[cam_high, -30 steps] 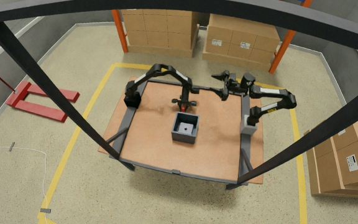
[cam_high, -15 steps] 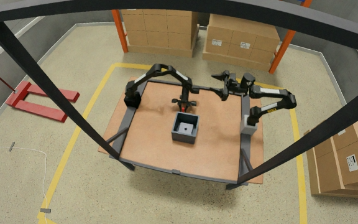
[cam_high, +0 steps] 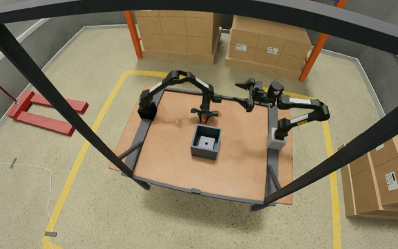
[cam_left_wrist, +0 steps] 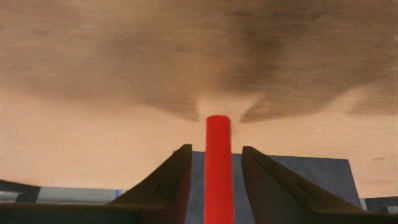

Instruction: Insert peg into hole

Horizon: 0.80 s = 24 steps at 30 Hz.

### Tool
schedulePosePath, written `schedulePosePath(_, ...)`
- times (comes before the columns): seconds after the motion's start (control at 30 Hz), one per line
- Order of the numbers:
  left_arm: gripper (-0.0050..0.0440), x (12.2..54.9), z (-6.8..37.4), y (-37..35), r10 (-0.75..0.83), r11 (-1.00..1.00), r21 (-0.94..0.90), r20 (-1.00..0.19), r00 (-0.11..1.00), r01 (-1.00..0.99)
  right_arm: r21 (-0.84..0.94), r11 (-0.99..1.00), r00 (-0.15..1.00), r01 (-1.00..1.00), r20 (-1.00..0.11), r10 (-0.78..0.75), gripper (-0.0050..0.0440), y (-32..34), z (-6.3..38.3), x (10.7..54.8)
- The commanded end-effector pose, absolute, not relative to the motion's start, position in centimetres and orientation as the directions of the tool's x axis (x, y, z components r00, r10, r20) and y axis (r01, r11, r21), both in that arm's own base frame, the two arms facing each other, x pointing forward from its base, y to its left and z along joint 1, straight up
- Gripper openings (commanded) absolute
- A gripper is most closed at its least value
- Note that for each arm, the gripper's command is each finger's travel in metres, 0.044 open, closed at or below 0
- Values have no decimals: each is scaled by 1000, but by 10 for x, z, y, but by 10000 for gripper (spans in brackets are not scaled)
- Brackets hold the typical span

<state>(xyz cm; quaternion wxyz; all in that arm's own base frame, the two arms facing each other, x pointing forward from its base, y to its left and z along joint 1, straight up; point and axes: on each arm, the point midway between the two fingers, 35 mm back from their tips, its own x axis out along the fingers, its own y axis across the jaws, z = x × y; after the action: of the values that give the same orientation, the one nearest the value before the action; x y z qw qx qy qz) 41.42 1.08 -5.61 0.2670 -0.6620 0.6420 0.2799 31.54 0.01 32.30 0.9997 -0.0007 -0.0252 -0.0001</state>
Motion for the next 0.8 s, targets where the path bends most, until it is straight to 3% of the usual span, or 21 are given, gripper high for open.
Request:
schedulePosePath(0.0,127,427,-23,30,-683,-38,-64,-727,72,-997,1,1000,997,2,77,-2,440,-1,334,314)
schedulePosePath(0.27,127,423,-20,39,-689,-37,-39,-723,54,-999,1,1000,997,2,77,-2,440,-1,334,314)
schedulePosePath(0.4,127,425,6,57,-681,-36,-66,-728,73,-997,1,1000,997,2,77,-2,440,-1,334,314)
schedulePosePath(0.77,127,421,-9,49,-689,-40,-39,-723,56,-998,1,1000,997,2,77,-2,440,-1,334,314)
